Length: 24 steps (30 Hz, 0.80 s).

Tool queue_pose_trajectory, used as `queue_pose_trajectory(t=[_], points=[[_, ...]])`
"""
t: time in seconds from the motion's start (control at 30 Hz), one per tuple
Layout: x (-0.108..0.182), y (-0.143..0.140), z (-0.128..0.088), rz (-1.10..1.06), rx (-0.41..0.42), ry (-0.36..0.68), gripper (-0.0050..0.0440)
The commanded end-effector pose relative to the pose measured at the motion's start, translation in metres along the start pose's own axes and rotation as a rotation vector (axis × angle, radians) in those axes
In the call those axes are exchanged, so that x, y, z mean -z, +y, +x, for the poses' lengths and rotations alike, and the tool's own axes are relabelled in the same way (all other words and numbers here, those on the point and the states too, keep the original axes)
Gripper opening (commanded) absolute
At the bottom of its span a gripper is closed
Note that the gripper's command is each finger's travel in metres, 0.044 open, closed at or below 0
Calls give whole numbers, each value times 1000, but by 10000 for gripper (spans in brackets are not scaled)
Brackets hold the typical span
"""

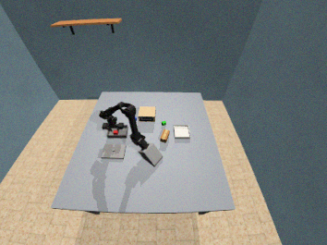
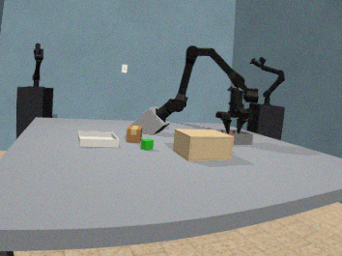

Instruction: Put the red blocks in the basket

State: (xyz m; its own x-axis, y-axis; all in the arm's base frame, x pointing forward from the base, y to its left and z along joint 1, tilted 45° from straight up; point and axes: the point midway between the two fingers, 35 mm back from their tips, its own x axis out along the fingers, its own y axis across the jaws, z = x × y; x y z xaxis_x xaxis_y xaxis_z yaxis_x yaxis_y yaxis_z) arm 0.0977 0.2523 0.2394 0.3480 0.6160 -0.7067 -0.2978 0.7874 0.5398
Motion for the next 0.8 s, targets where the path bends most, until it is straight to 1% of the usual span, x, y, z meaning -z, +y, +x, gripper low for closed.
queue_pose_trajectory(t=[0.0, 0.07, 0.13, 0.33, 0.6, 0.63, 0.77], points=[[1, -2, 11, -5, 7, 6, 291], [1, -2, 16, -5, 7, 6, 291], [1, -2, 16, -5, 7, 6, 291], [2, -2, 32, -5, 7, 6, 291], [2, -2, 33, -5, 7, 6, 291], [2, -2, 33, -5, 7, 6, 0], [2, -2, 33, -5, 7, 6, 0]])
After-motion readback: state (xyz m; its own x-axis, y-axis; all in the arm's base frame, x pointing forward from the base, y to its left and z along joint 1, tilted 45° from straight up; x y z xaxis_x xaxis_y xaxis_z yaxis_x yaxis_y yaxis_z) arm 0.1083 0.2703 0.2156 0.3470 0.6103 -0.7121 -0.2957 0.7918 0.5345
